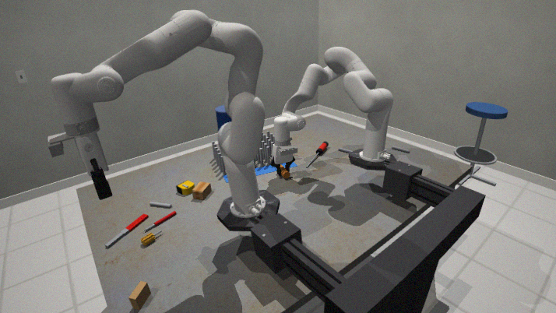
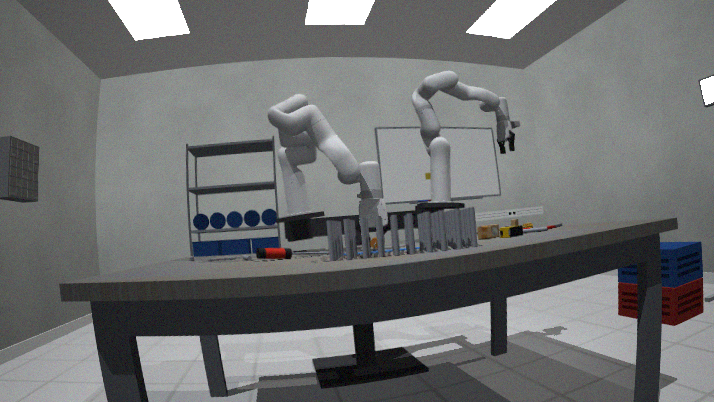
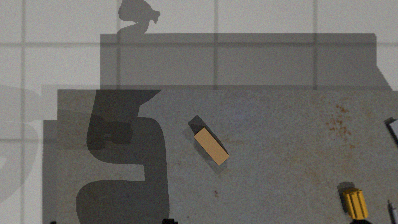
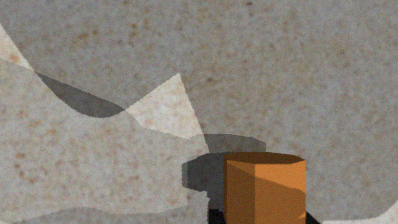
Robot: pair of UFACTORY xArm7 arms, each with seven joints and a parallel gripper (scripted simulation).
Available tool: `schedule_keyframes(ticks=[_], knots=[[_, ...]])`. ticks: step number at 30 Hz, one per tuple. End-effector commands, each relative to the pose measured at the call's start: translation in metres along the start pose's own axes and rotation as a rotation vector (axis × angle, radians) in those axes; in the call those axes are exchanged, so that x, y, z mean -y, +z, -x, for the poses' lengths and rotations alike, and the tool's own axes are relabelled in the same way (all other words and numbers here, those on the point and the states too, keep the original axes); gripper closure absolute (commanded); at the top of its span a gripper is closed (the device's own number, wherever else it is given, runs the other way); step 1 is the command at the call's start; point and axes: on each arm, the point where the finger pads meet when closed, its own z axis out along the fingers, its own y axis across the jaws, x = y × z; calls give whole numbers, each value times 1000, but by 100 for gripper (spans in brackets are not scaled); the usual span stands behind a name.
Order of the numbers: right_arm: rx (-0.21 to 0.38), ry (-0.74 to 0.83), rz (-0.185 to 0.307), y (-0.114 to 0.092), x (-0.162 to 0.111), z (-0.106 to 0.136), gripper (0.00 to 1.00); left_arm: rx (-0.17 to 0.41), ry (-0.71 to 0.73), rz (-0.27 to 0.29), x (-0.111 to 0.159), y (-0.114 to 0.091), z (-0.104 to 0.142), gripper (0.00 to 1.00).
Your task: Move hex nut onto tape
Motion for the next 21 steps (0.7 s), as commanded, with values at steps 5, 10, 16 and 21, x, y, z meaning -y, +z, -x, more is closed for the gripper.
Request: schedule_keyframes(ticks=[5, 10, 16, 21], knots=[[3, 0, 3, -2, -2, 1, 100, -5, 0, 0, 0, -2, -1, 0], [3, 0, 3, -2, -2, 1, 100, -5, 0, 0, 0, -2, -1, 0], [3, 0, 3, -2, -2, 1, 100, -5, 0, 0, 0, -2, -1, 0], [3, 0, 3, -2, -2, 3, 100, -5, 0, 0, 0, -2, -1, 0]])
